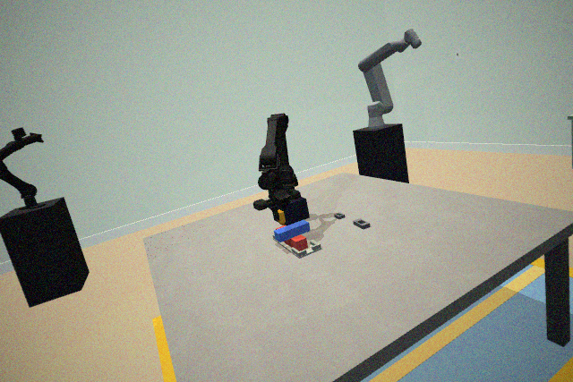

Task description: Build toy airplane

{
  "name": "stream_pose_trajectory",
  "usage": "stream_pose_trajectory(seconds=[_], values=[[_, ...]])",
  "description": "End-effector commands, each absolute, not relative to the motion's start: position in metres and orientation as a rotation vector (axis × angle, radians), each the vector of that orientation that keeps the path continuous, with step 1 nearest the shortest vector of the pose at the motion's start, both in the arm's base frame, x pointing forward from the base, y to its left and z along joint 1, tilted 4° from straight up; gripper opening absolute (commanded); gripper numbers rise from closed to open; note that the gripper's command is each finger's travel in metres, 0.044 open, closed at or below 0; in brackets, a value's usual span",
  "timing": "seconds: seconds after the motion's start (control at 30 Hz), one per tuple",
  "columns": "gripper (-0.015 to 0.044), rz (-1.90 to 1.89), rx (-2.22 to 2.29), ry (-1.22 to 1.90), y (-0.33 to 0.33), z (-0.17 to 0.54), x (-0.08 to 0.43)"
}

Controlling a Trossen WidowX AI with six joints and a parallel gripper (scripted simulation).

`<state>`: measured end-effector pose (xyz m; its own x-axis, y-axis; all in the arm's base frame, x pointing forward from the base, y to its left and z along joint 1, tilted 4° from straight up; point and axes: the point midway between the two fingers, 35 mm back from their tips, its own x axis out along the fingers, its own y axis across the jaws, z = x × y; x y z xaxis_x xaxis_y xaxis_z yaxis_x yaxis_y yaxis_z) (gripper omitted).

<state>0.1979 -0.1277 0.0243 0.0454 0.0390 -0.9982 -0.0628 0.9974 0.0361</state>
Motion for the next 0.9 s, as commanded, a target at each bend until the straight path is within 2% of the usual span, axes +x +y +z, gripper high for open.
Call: stream_pose_trajectory(seconds=[0.0,0.57,0.7,0.77,0.87], values=[[0.0066,0.083,-0.014,1.529,-0.127,0.016,0.198],[0.0079,0.083,-0.021,1.526,-0.126,0.001,0.198],[0.0052,0.083,-0.021,1.526,-0.126,0.001,0.198],[0.0,0.083,-0.021,1.526,-0.126,0.001,0.198],[0.0,0.083,-0.021,1.526,-0.126,0.001,0.198]])
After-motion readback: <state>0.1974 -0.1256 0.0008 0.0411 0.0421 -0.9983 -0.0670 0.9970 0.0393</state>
